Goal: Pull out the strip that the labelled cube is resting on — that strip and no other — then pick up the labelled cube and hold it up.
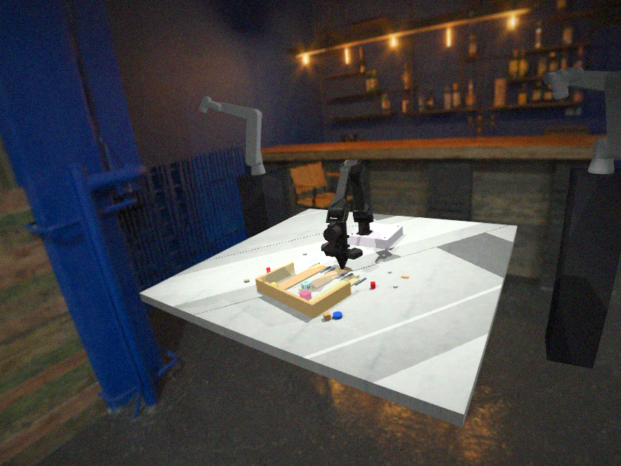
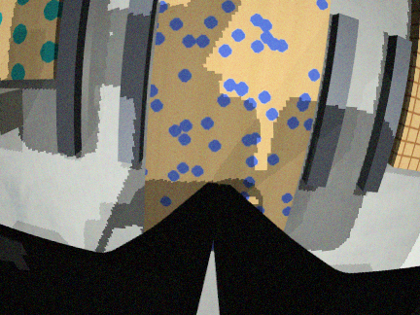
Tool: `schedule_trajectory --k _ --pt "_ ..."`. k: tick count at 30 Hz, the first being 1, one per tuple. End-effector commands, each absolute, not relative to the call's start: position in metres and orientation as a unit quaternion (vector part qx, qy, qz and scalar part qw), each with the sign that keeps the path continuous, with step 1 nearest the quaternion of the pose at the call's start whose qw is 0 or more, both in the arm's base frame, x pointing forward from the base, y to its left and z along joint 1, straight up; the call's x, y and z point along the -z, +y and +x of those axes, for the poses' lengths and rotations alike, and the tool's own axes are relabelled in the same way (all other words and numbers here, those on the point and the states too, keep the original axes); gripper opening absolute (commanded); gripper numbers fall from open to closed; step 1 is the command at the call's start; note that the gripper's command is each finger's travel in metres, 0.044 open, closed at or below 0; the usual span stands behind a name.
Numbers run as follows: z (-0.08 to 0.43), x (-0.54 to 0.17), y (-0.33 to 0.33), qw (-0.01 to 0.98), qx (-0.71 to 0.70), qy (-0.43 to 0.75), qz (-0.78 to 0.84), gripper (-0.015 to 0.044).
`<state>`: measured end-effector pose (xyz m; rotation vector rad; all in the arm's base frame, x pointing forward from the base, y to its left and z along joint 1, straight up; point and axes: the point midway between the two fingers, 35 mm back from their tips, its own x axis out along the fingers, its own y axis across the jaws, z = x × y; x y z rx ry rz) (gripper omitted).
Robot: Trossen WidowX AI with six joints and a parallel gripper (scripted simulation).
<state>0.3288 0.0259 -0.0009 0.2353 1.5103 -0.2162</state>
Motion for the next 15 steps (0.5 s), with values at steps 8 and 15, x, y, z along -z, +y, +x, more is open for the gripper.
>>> schedule_trajectory --k 8,15 --pt "0.308 0.007 0.031 0.709 0.1 0.69 0.105 0.0" --pt "0.297 0.007 0.034 0.709 0.1 0.69 0.105 0.0"
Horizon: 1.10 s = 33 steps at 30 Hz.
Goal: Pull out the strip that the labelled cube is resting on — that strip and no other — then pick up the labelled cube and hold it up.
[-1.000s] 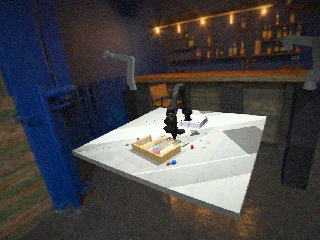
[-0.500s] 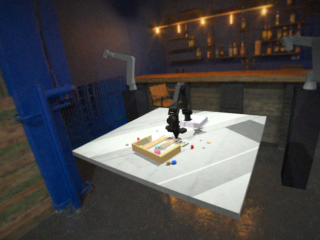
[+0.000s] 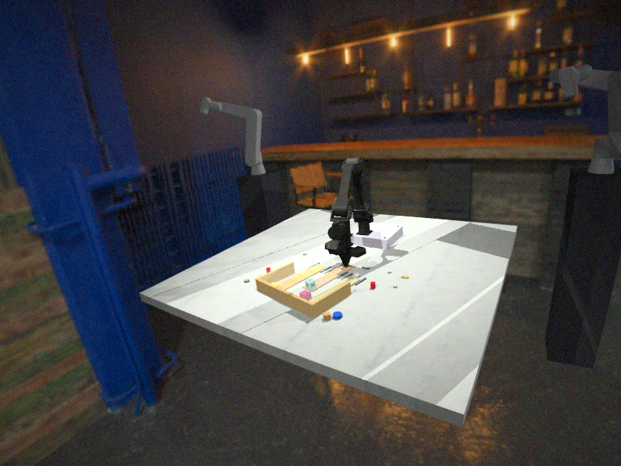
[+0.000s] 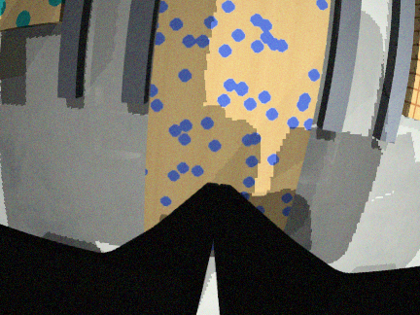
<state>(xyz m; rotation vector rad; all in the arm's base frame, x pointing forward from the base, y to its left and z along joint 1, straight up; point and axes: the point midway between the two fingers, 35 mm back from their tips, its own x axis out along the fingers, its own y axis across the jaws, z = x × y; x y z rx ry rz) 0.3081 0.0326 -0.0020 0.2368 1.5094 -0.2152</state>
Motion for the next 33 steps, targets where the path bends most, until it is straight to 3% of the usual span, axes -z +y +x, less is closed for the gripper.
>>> schedule_trajectory --k 1,33 --pt "0.296 0.007 0.034 0.709 0.1 0.69 0.105 0.0" --pt "0.248 0.009 0.049 0.707 0.1 0.692 0.106 0.0"
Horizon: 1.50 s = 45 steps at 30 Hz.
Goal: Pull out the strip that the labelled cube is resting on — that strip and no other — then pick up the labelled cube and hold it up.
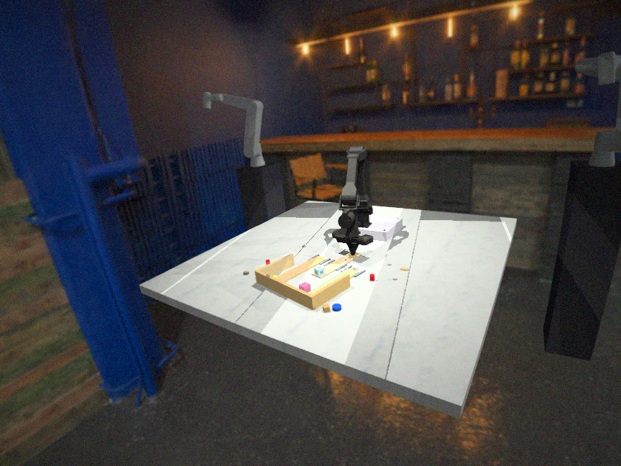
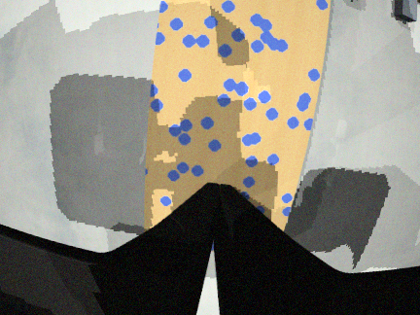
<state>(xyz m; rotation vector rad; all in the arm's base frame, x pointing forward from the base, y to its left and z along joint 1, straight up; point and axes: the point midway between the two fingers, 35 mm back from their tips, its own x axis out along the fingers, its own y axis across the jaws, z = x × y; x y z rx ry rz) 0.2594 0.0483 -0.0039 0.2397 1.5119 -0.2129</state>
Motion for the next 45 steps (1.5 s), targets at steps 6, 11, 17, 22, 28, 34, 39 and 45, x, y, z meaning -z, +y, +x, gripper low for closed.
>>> schedule_trajectory --k 6,11,17,22,28,34,39,45 --pt "0.239 0.009 0.051 0.707 0.1 0.692 0.106 0.0" --pt "0.232 0.01 0.054 0.707 0.1 0.692 0.106 0.0" --pt "0.223 0.01 0.056 0.706 0.1 0.693 0.106 0.0" --pt "0.216 0.01 0.058 0.706 0.1 0.693 0.106 0.0" --pt "0.208 0.01 0.061 0.706 0.1 0.693 0.106 0.0" --pt "0.201 0.01 0.063 0.706 0.1 0.693 0.106 0.0" --pt "0.201 0.01 0.063 0.706 0.1 0.693 0.106 0.0" --pt "0.201 0.01 0.063 0.706 0.1 0.693 0.106 0.0"
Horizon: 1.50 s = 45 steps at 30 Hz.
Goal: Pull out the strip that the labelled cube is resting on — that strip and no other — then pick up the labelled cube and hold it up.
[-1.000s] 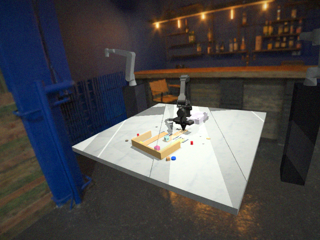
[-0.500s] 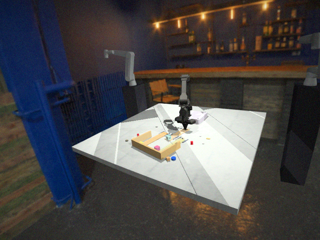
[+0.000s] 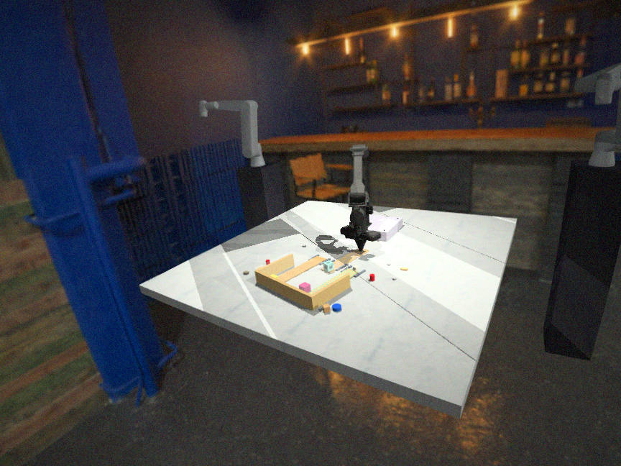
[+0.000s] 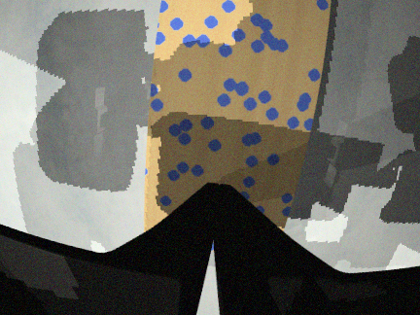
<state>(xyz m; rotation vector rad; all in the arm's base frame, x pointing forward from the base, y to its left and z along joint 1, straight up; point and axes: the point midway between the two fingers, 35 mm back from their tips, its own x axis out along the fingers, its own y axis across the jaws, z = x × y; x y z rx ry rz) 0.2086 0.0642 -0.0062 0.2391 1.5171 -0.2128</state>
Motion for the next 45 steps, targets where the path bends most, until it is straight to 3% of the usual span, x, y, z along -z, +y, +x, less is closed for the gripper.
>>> schedule_trajectory --k 1,18,26,42,45 --pt "0.201 0.01 0.063 0.706 0.1 0.693 0.106 0.0" --pt "0.201 0.01 0.063 0.706 0.1 0.693 0.106 0.0" --pt "0.209 -0.036 0.064 0.706 0.099 0.693 0.106 0.0" --pt "0.273 -0.042 0.044 0.698 0.151 0.682 0.158 0.042" --pt "0.285 -0.044 0.04 0.699 0.151 0.681 0.157 0.044"
